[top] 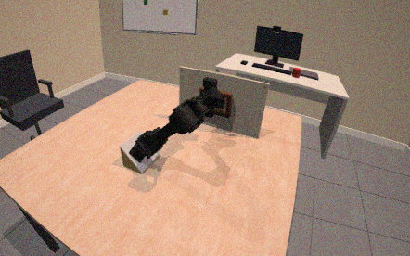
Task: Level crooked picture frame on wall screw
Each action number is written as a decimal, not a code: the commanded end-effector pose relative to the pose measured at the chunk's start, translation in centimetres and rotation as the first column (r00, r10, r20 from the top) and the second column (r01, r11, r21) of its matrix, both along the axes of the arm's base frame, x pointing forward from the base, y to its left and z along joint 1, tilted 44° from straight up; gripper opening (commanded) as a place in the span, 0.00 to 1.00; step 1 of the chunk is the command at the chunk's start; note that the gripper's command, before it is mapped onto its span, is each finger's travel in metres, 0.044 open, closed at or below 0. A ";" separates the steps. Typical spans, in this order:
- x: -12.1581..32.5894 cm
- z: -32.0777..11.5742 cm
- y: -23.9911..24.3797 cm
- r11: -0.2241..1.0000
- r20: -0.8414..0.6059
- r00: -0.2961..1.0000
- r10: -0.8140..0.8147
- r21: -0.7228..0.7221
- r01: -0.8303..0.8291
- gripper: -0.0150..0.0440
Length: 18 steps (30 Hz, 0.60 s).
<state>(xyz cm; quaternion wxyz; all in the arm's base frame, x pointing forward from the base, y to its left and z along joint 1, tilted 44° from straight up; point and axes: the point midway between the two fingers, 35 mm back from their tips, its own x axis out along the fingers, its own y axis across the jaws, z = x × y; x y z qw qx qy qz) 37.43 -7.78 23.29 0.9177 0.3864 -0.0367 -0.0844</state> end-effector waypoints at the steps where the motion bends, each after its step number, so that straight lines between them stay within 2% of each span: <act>1: -2.0 0.5 0.3 1.000 0.010 1.000 0.005 0.027 -0.006 0.69; 10: -9.2 -0.1 1.4 0.992 0.029 0.999 0.016 0.126 -0.019 0.69; 14: -9.6 -0.3 1.5 0.991 0.031 0.999 0.017 0.133 -0.020 0.69; 18: -10.2 1.4 1.8 0.993 0.030 0.999 0.012 0.118 -0.015 0.69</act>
